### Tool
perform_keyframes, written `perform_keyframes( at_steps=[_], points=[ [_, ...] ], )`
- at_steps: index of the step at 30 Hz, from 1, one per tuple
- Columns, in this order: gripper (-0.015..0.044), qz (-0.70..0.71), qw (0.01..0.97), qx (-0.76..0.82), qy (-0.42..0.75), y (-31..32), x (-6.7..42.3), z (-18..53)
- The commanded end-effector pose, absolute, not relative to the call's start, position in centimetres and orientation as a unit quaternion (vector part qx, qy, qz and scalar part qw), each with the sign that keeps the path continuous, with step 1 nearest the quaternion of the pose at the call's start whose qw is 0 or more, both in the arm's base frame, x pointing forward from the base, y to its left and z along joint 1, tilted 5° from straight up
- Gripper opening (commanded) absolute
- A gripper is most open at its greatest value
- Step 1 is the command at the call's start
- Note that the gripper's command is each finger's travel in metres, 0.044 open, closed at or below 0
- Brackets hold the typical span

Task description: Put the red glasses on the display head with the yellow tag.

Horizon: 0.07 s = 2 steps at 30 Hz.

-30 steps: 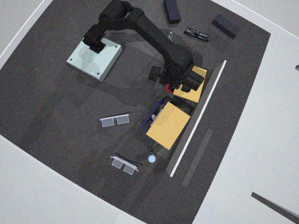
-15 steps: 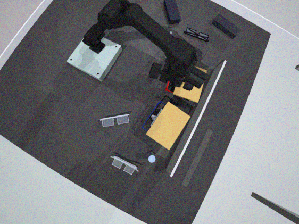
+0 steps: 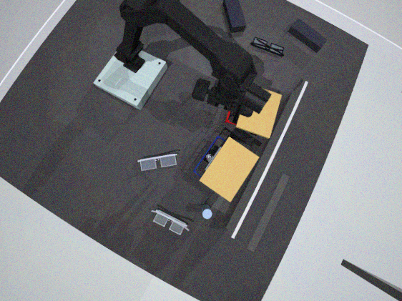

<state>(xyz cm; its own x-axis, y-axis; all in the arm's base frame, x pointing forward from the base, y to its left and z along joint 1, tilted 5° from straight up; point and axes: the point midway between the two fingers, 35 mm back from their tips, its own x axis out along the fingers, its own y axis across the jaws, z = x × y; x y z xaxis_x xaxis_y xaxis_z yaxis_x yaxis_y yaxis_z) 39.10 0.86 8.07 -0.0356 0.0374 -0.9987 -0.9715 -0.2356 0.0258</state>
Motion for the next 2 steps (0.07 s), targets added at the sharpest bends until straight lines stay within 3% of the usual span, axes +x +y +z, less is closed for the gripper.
perform_keyframes(
  at_steps=[1,2],
  points=[
    [0.0108,0.576,0.436,-0.536,0.437,0.39,37.62,8.49],
    [0.0108,0.576,0.436,-0.536,0.437,0.28,37.2,8.71]
  ],
)
